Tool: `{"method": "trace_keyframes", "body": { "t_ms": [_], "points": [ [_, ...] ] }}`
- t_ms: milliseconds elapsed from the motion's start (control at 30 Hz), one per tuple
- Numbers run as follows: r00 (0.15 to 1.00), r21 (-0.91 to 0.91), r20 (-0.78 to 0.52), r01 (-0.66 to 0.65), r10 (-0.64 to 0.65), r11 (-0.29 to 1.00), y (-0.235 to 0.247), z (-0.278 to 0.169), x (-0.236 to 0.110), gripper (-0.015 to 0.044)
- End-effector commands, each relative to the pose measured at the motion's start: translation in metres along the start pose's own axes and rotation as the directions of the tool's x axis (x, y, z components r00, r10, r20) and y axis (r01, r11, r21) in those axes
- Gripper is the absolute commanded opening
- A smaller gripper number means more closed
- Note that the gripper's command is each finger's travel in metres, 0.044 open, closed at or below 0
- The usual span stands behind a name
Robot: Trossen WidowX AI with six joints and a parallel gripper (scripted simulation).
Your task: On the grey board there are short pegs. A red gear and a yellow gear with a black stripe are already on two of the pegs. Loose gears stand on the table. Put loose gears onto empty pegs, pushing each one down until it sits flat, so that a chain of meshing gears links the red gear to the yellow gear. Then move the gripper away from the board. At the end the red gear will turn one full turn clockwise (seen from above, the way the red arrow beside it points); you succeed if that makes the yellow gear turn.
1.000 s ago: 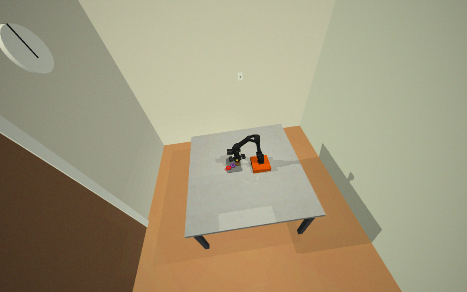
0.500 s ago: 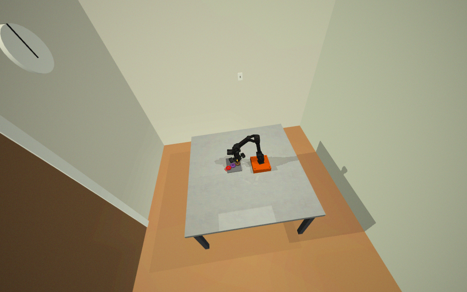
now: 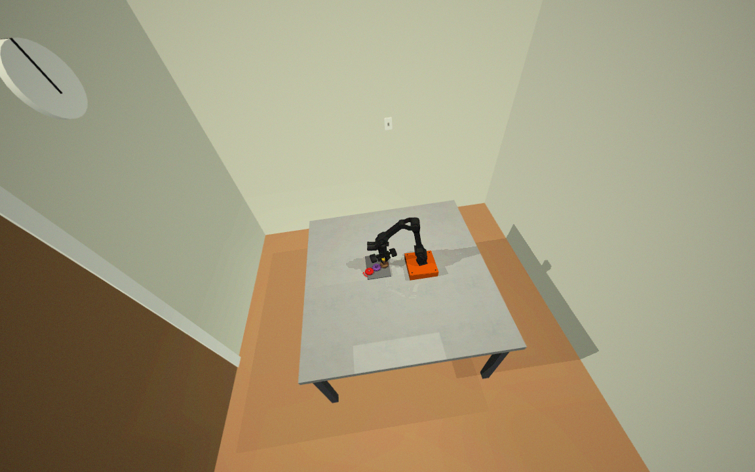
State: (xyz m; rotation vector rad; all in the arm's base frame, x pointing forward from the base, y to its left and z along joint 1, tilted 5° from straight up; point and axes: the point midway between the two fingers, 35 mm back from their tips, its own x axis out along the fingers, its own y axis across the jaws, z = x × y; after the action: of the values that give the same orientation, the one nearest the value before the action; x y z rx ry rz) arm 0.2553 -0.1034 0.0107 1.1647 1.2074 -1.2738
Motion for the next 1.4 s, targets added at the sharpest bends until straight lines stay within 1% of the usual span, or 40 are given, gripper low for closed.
{"method": "trace_keyframes", "body": {
  "t_ms": [0, 133, 300, 333, 467, 667, 767, 800, 933, 1133, 1167, 1367],
  "points": [
    [1.000, 0.068, 0.000, 0.000, 0.000, 0.998, -0.001, 0.000, 0.001, 0.0000],
    [1.000, 0.129, 0.000, 0.000, 0.000, 0.992, -0.001, 0.000, 0.002, 0.0000],
    [1.000, 0.074, 0.000, 0.000, 0.000, 0.997, -0.001, 0.000, -0.001, 0.0131],
    [1.000, 0.056, 0.000, 0.000, 0.000, 0.998, -0.001, 0.000, -0.001, 0.0140],
    [1.000, 0.022, 0.000, 0.000, 0.000, 1.000, 0.000, -0.001, -0.007, 0.0140],
    [1.000, 0.012, 0.000, -0.001, 0.001, 1.000, 0.000, -0.001, -0.043, 0.0140],
    [1.000, 0.010, 0.000, -0.001, 0.001, 1.000, 0.000, -0.001, -0.048, 0.0140],
    [1.000, 0.017, 0.000, 0.001, -0.001, 1.000, 0.000, -0.001, -0.042, 0.0166],
    [1.000, 0.017, -0.001, 0.001, -0.001, 1.000, -0.004, -0.002, -0.086, 0.0271],
    [1.000, 0.017, -0.001, 0.001, -0.001, 1.000, -0.004, -0.002, -0.089, 0.0429],
    [1.000, 0.017, -0.001, 0.001, -0.001, 1.000, -0.004, -0.002, -0.089, 0.0440],
    [1.000, 0.017, -0.001, 0.001, -0.001, 1.000, -0.004, -0.002, -0.089, 0.0440]
  ]
}}
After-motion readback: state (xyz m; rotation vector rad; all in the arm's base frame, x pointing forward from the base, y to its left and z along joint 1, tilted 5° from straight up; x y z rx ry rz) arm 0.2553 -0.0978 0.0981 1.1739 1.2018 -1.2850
